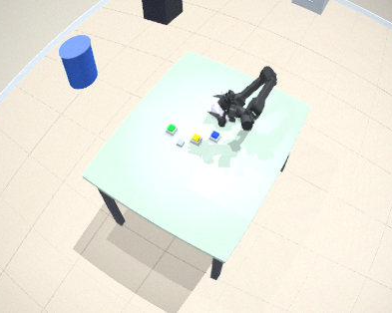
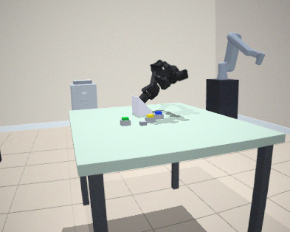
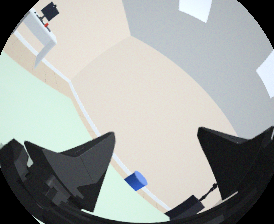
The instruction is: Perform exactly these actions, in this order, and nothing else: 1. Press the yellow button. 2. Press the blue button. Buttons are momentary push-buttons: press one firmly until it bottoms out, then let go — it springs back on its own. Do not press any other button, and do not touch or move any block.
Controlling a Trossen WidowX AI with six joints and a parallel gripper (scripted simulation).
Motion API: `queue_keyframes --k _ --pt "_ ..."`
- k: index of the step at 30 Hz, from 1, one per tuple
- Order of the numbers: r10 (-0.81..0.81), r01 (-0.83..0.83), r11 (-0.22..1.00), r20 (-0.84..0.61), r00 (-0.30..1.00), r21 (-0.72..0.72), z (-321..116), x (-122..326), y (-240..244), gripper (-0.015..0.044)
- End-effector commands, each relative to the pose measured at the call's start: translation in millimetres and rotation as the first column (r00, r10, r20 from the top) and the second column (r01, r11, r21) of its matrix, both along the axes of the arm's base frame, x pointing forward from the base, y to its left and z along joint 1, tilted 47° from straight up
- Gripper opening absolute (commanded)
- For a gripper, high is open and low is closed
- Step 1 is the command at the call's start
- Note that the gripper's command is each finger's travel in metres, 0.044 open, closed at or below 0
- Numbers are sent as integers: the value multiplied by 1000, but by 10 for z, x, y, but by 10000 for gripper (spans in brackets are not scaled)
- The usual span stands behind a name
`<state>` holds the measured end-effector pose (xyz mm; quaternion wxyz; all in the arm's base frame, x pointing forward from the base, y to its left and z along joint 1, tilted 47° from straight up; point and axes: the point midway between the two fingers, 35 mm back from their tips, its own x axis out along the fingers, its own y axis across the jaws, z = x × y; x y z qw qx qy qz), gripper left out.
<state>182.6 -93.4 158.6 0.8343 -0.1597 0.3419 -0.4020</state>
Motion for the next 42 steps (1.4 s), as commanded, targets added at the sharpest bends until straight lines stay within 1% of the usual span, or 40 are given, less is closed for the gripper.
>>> queue_keyframes --k 1,2,5,9,12,14,16,18,22,24,27,29,39,42 --pt "3 -3 1000 -13 1000 4 -10 6 1 400" --pt "14 -13 1000 -53 998 16 -42 24 6 400" --pt "86 -58 992 -267 960 112 -233 107 36 400" --pt "227 -79 950 -492 840 303 -513 181 96 400" --pt "359 -60 881 -579 732 470 -709 216 156 400" --pt "453 -33 812 -594 665 582 -826 237 202 400" --pt "547 0 724 -574 610 690 -930 263 250 400" --pt "633 35 617 -522 571 786 -1019 297 297 400" --pt "760 89 353 -341 553 931 -1155 404 367 400" --pt "789 97 205 -223 572 974 -1204 480 379 400" --pt "781 72 -20 -29 624 997 -1264 624 361 400" --pt "757 46 -113 56 651 992 -1287 696 336 400" --pt "753 43 -124 66 655 991 -1290 705 332 400" --pt "752 42 -124 66 655 991 -1458 705 495 321"
